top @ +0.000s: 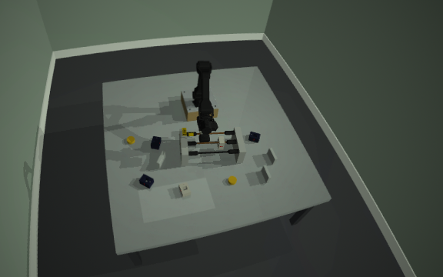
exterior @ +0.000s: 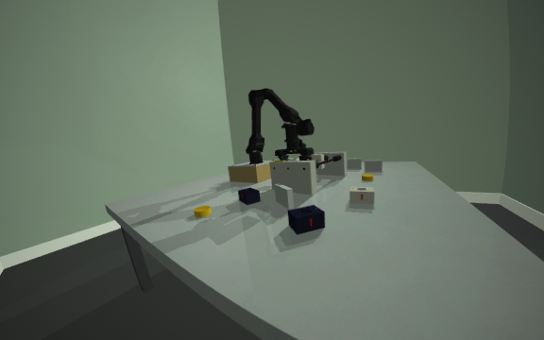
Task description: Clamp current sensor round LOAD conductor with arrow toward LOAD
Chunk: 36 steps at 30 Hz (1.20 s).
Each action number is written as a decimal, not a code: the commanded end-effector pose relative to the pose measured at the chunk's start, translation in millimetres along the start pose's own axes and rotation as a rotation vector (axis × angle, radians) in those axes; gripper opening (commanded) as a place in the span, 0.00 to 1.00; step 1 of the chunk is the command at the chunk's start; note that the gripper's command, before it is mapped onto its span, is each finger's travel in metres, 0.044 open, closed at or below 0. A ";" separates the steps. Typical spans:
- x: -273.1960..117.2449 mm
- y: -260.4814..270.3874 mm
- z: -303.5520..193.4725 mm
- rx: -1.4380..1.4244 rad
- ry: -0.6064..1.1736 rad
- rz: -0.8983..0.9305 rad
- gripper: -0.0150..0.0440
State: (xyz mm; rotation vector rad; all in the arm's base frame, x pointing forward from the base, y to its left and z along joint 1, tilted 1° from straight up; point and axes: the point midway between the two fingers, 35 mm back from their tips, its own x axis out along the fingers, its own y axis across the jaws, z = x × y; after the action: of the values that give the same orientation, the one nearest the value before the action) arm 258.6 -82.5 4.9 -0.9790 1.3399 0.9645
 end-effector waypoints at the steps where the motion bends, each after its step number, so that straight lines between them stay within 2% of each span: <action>1: -0.5 -0.3 0.0 0.000 0.000 -0.001 0.94; 19: -0.5 -0.3 0.0 0.000 0.000 -0.001 0.74; 30: -0.5 -0.3 0.0 0.000 0.000 -0.001 0.25; 36: -0.5 -0.3 0.0 0.000 0.000 -0.001 0.25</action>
State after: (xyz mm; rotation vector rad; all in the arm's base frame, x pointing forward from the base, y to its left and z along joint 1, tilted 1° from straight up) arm 258.7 -82.6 5.0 -0.9790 1.3399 0.9644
